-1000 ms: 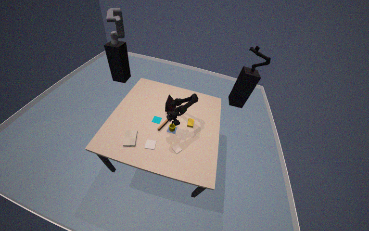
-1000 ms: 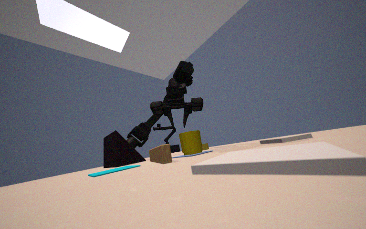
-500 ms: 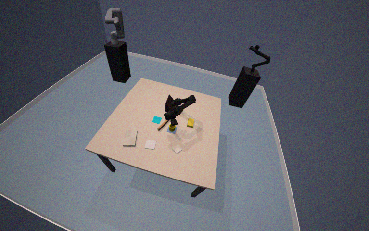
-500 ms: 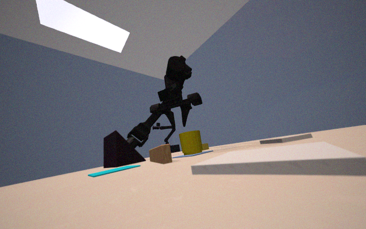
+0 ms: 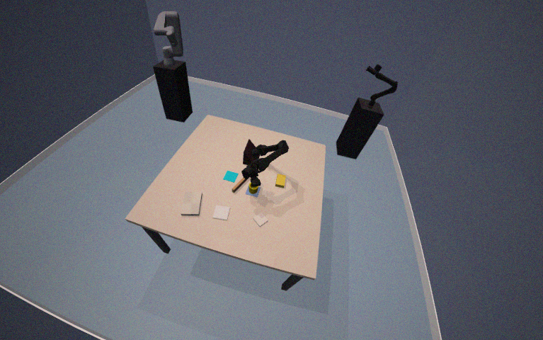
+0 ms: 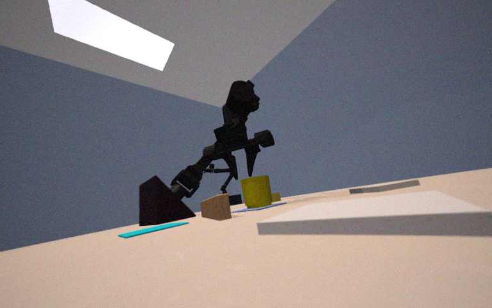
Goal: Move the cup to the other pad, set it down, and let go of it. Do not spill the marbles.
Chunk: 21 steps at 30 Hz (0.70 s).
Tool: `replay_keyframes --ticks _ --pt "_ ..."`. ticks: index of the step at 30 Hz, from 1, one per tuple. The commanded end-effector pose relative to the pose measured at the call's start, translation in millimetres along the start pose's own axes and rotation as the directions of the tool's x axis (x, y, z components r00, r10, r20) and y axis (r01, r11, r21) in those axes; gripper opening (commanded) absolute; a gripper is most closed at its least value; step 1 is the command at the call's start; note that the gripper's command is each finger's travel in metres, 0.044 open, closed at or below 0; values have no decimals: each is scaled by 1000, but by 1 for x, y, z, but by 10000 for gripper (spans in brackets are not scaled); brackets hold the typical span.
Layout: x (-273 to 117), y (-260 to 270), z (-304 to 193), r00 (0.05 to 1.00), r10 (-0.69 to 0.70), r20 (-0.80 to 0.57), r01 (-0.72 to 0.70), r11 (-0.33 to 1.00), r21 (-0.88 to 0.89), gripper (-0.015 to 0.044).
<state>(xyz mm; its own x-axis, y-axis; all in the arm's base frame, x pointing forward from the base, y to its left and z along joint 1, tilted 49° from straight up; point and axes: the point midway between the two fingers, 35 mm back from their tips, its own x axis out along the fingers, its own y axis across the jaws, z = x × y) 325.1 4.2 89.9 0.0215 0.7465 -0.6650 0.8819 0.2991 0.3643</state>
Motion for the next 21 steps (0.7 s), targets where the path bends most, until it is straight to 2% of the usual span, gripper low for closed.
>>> replay_keyframes --ticks 1,21 --pt "9 -1 -1 1000 0 -7 0 1000 7 167" --pt "42 -2 -3 1000 2 -10 -2 1000 7 167"
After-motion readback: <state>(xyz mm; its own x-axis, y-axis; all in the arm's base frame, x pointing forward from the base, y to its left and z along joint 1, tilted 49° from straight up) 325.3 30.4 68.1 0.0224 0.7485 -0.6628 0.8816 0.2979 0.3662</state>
